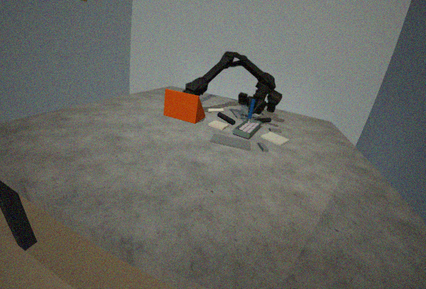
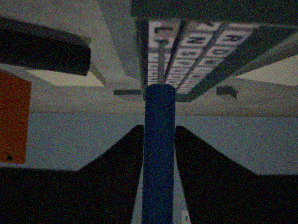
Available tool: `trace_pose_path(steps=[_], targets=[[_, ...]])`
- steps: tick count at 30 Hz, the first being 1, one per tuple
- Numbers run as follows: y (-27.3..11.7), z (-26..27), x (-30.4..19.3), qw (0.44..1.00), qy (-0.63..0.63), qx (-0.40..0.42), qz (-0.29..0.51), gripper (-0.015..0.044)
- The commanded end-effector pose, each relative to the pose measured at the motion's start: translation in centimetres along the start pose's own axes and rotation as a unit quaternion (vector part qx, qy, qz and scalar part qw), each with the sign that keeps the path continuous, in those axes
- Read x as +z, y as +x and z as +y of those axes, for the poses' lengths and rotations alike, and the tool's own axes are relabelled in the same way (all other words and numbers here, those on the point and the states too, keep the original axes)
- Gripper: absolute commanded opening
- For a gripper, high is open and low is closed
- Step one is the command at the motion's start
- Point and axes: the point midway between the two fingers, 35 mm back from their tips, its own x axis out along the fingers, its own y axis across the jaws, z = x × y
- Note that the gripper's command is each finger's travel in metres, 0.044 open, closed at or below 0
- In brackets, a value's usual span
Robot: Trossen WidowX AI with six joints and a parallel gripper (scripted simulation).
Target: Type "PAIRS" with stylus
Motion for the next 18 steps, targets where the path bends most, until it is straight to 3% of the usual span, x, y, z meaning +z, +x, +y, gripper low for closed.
trace_pose_path(steps=[1, 7, 18], targets=[[-0.3, 0.0, -0.5, 1.0, 0.0, 0.001, -0.001, 0.0081], [-1.8, 0.0, -3.0, 1.0, 0.0, 0.001, -0.001, 0.0081], [-1.6, 0.0, -2.9, 1.0, 0.001, 0.002, -0.002, 0.0078]])
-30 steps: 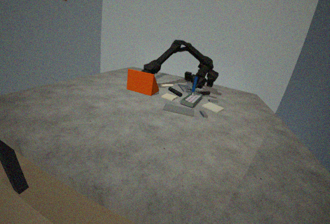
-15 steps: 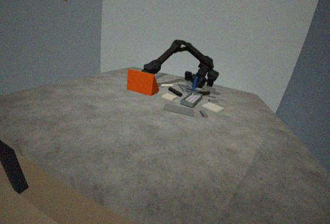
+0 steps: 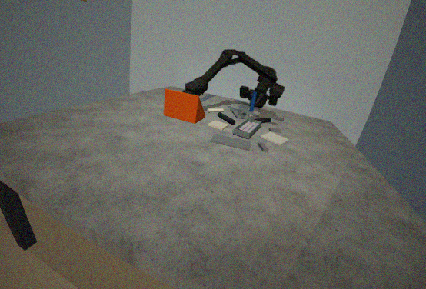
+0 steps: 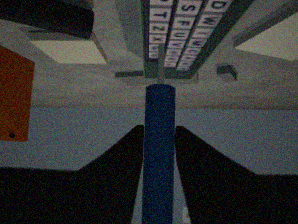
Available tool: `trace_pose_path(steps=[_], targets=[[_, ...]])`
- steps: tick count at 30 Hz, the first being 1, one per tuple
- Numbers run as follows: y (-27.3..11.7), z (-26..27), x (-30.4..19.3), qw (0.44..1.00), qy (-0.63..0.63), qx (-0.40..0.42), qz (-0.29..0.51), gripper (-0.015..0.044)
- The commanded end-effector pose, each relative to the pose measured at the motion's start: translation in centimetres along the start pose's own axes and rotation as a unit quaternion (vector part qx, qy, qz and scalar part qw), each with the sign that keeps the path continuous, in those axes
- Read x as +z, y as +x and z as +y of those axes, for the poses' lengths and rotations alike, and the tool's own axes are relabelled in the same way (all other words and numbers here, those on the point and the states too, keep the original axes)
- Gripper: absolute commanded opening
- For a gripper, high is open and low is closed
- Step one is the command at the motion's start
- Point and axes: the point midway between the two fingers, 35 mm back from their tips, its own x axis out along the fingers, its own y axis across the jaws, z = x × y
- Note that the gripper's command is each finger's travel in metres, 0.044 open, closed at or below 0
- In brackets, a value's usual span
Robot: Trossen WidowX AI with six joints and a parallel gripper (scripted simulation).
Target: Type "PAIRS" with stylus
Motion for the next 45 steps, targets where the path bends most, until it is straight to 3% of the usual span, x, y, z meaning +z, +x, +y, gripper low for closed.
trace_pose_path(steps=[1, 5, 19, 35, 38, 45], targets=[[0.0, 0.0, 0.0, 1.0, 0.0, 0.0, 0.0, 0.0071], [0.6, -0.4, -0.3, 1.0, 0.0, 0.0, 0.0, 0.0], [8.2, -3.8, -5.5, 1.0, -0.001, -0.002, 0.004, 0.0], [9.3, -3.9, -3.9, 1.0, -0.001, -0.002, 0.004, 0.0], [9.4, -3.9, -3.7, 1.0, -0.001, -0.002, 0.004, 0.0079], [9.6, -3.9, -3.6, 1.0, -0.001, -0.002, 0.004, 0.0081]])
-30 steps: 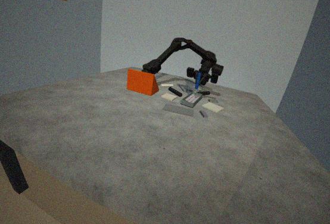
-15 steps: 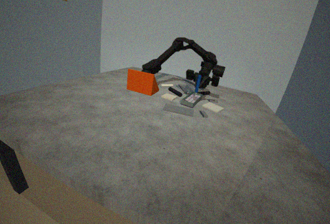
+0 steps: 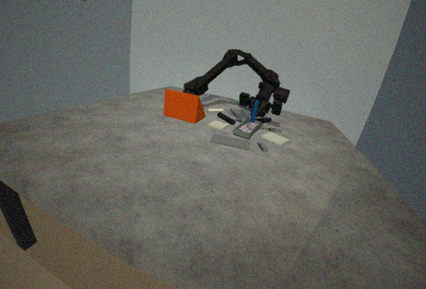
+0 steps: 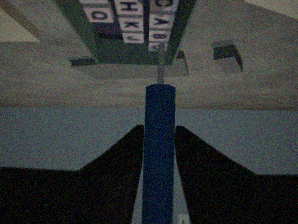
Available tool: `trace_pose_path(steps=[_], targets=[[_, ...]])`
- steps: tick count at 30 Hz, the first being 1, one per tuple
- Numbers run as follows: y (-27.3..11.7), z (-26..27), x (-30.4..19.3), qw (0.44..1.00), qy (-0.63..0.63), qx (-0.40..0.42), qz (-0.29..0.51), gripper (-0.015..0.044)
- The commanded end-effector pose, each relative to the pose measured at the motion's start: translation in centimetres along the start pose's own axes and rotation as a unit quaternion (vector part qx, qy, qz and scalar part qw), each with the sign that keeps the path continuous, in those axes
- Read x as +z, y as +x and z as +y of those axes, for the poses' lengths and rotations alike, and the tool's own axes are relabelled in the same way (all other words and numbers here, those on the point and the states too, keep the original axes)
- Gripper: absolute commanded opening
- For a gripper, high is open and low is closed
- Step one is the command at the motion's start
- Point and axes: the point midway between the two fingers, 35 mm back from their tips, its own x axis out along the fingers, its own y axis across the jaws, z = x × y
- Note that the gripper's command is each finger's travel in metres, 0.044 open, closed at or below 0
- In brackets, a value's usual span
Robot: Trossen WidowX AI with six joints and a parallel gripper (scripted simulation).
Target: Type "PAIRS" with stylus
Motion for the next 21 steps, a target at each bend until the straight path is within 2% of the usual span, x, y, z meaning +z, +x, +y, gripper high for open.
trace_pose_path(steps=[1, 21], targets=[[0.19, -0.03, 0.11, 1.0, 0.002, 0.001, 0.0, 0.0081], [0.59, -0.03, 0.8, 1.0, 0.002, 0.001, -0.001, 0.0081]])
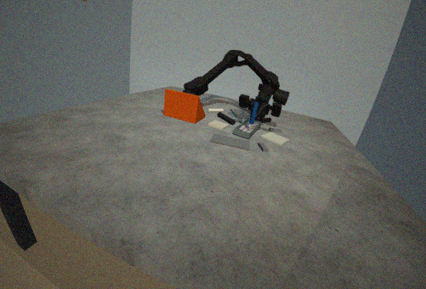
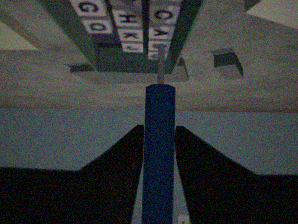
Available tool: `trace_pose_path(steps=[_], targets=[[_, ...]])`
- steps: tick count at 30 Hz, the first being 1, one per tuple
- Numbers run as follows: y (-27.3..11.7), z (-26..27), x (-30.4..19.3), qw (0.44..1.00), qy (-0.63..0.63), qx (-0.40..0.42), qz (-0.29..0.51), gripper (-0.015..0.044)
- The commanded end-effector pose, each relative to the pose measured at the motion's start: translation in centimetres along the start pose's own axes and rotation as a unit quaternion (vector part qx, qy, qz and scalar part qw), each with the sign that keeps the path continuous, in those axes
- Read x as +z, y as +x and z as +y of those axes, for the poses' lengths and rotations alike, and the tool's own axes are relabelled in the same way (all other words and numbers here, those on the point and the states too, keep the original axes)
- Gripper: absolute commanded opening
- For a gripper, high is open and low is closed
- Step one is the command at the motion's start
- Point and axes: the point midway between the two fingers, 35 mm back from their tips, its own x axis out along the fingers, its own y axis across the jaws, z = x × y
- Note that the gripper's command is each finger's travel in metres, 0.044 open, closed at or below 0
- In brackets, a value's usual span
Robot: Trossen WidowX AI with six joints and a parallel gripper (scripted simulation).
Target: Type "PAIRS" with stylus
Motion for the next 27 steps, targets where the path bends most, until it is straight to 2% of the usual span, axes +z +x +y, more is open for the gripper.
trace_pose_path(steps=[1, 27], targets=[[0.14, -0.02, 0.15, 1.0, 0.002, 0.0, -0.001, 0.0081], [0.49, -0.02, 0.76, 1.0, 0.002, 0.001, -0.001, 0.0081]])
